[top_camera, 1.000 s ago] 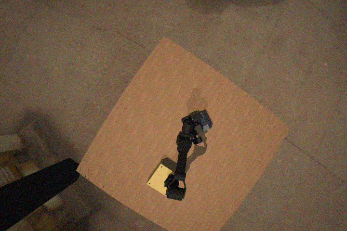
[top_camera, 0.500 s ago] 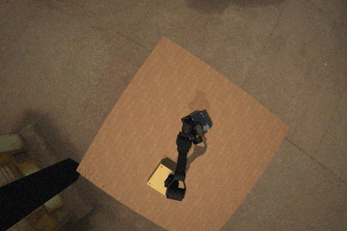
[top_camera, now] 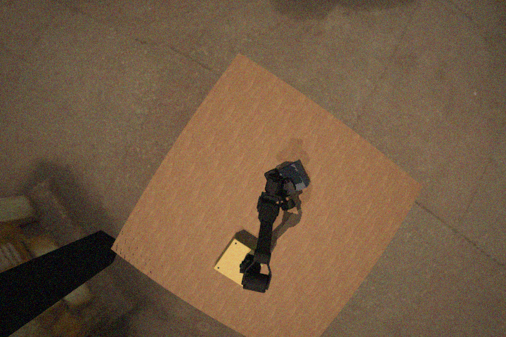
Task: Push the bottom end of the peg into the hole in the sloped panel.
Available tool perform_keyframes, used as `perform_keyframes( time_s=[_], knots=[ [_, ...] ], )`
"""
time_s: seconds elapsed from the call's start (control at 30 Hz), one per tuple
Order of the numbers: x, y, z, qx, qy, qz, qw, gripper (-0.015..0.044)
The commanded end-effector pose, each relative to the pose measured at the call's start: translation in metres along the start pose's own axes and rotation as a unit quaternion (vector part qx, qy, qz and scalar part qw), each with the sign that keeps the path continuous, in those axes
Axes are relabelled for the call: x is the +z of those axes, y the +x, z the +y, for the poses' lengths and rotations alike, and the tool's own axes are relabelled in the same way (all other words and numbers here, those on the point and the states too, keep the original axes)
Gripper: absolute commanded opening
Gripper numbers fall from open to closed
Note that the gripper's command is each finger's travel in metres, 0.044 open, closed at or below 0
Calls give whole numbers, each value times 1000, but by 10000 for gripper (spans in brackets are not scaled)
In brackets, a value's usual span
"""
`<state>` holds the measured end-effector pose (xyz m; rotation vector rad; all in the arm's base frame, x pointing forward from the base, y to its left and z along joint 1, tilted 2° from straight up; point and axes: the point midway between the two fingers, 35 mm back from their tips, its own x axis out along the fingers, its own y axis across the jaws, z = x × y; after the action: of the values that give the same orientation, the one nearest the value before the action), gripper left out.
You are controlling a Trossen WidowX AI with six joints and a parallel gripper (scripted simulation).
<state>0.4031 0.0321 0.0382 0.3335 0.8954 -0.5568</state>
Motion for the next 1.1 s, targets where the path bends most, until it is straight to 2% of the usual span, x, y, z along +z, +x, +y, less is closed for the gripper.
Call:
perform_keyframes(
  time_s=[0.0, 1.07],
  knots=[
    [-2, 3, -1, -1, -1, 1, 1000, 0],
    [-1, 21, 1, -1, -1, 0, 1000, 0]
  ],
)
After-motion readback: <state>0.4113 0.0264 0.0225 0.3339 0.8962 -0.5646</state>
